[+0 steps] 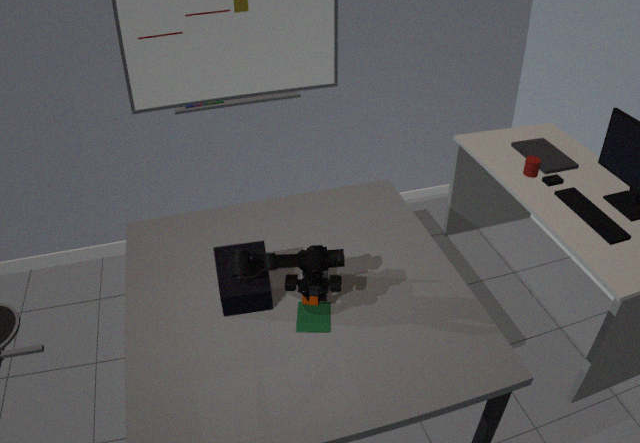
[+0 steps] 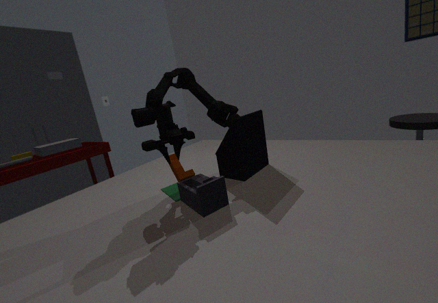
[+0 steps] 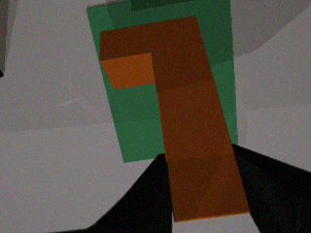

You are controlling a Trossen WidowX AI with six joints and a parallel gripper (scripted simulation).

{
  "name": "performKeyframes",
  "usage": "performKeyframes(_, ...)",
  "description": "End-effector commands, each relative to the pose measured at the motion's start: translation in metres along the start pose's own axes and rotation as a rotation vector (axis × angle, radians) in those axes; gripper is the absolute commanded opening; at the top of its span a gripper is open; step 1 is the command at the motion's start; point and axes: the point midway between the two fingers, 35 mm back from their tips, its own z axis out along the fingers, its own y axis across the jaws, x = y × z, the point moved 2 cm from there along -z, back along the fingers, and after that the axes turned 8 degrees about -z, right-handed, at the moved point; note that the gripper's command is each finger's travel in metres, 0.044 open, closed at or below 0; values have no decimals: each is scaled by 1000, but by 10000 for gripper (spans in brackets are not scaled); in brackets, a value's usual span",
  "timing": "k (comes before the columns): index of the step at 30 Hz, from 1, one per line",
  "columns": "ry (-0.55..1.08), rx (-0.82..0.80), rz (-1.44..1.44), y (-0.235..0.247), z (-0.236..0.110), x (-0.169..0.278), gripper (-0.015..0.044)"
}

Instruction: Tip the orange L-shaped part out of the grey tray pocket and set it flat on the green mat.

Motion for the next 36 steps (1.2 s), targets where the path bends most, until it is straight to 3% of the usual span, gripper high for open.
performKeyframes(1,1,-6,-11,2,7,-2,0)
performKeyframes(17,3,-6,-11,3,31,-1,0)
performKeyframes(36,3,-6,-11,3,33,-1,0)
